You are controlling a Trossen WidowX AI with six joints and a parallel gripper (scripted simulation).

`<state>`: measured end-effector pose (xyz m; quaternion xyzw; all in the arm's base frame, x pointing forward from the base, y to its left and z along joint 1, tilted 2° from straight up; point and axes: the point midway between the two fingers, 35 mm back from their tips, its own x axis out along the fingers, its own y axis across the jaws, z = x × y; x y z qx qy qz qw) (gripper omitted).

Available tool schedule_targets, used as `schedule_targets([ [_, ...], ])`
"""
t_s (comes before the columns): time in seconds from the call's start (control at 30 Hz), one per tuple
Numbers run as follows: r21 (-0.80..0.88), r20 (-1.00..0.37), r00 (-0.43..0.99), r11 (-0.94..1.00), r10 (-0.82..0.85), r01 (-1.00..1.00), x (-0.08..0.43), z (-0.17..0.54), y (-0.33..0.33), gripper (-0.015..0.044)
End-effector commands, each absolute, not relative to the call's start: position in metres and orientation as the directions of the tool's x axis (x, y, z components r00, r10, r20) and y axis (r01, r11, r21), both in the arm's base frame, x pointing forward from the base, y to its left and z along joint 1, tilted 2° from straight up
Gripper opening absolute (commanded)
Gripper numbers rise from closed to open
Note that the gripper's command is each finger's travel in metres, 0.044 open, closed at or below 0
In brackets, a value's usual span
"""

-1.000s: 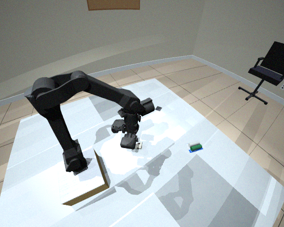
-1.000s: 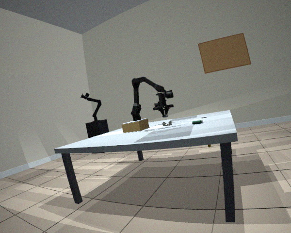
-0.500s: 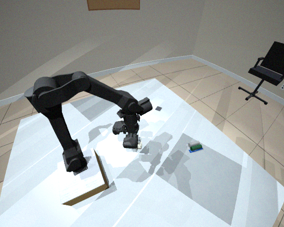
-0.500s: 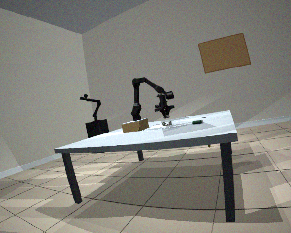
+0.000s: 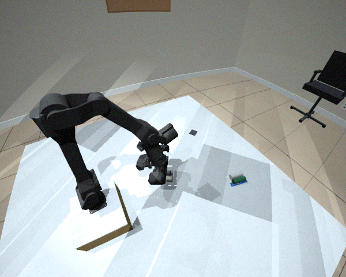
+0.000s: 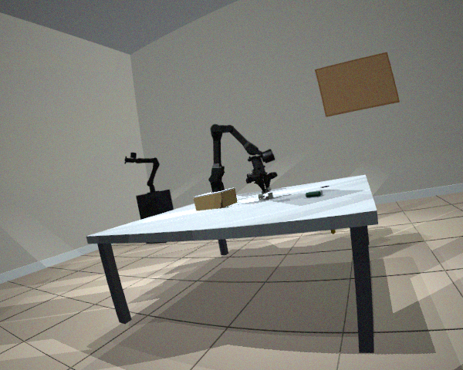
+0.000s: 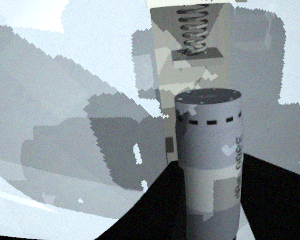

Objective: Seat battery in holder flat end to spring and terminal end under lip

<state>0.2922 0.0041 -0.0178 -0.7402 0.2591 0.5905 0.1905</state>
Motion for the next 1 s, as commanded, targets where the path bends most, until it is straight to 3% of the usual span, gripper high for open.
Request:
schedule_targets([
  [0.0, 0.024, -0.967, 0.188, -0.790, -0.175, -0.612, 0.292, -0.019, 0.004, 0.0075],
  [0.97, 0.029, -0.876, 0.363, -0.785, -0.318, -0.619, 0.283, -0.036, 0.011, 0.0075],
])
